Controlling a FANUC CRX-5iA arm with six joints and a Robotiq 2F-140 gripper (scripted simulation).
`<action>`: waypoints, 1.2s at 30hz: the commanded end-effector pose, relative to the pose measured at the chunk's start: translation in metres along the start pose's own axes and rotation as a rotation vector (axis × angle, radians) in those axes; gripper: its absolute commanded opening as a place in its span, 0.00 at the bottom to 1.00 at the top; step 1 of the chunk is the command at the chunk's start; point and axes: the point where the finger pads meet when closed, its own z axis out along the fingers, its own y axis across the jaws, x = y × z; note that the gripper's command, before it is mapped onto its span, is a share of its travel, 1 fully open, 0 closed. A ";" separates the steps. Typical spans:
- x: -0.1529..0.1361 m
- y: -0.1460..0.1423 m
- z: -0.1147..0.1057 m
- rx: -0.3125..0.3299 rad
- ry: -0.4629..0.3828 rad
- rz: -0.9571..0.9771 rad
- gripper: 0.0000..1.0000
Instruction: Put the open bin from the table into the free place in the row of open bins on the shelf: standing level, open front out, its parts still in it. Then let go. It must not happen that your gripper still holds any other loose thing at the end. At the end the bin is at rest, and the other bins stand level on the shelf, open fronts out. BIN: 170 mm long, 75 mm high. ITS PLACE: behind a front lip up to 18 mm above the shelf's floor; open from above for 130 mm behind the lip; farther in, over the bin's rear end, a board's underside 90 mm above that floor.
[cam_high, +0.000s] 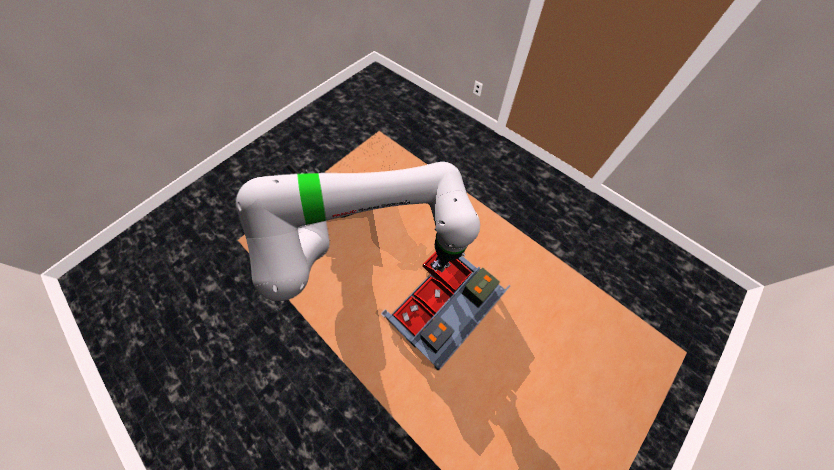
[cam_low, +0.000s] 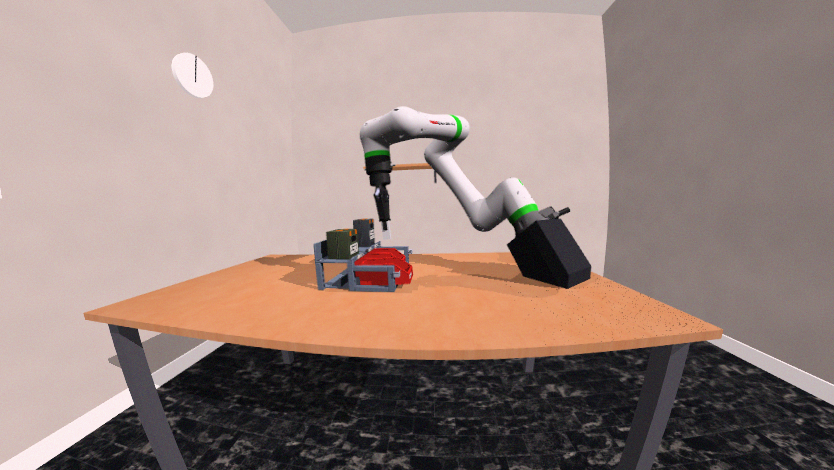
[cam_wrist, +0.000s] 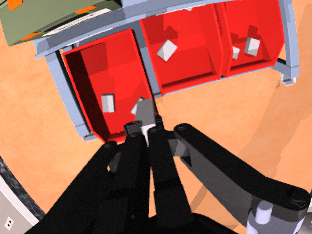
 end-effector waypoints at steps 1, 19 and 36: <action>-0.008 -0.004 0.002 0.000 0.007 0.104 0.00; -0.053 -0.025 0.013 0.012 0.038 0.694 0.00; -0.099 -0.038 0.028 0.045 0.061 1.268 0.00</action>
